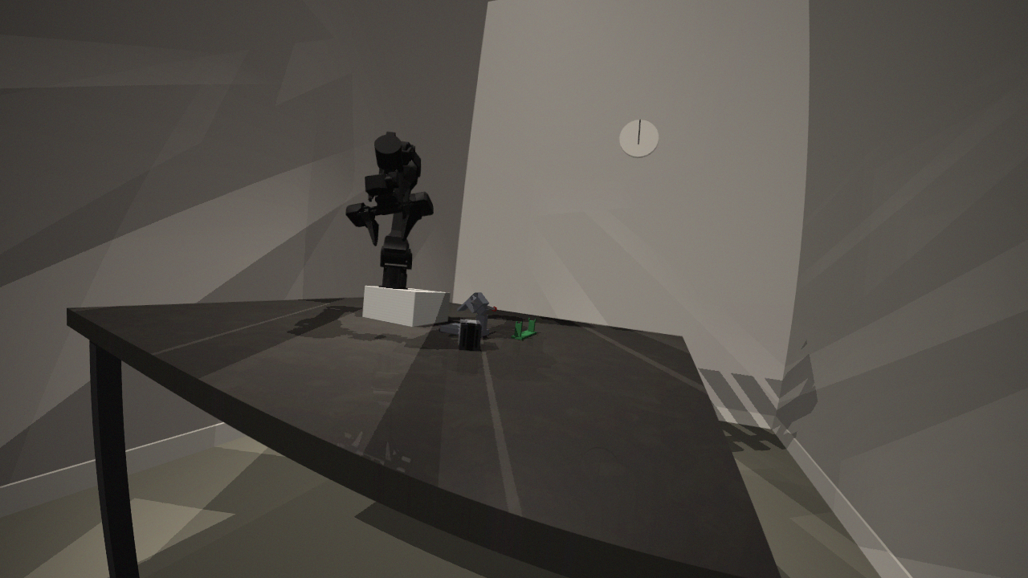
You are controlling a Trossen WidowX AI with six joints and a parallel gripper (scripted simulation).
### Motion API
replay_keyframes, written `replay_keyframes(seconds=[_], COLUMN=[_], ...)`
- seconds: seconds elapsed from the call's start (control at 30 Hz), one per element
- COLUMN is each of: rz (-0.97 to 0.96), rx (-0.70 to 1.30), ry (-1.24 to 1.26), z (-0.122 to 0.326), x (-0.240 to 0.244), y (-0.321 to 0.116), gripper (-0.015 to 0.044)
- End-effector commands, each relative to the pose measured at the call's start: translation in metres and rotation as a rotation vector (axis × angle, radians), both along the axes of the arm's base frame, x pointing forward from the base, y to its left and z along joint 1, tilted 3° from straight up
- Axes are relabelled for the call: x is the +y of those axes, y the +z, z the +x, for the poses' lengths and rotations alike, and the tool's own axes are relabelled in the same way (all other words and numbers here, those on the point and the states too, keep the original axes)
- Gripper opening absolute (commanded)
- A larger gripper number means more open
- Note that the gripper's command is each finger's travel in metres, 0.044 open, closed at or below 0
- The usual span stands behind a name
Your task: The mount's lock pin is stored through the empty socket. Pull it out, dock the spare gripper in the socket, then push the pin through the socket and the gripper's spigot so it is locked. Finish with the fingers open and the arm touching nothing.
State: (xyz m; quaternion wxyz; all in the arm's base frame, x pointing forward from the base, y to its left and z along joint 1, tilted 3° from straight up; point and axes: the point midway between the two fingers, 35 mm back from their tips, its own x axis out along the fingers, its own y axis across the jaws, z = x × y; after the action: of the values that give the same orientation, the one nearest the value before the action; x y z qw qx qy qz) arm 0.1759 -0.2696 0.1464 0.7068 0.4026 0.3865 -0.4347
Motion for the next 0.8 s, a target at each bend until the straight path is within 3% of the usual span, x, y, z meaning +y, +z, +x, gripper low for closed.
replay_keyframes(seconds=[0.0,0.4,0.77], rz=[-0.035,-0.186,-0.382], rx=[0.099,0.333,0.451], ry=[0.359,1.529,2.627], z=[0.041,0.123,0.124], x=[0.033,0.177,0.324], y=[-0.004,-0.018,-0.027], gripper=[0.03,0.03,0.03])
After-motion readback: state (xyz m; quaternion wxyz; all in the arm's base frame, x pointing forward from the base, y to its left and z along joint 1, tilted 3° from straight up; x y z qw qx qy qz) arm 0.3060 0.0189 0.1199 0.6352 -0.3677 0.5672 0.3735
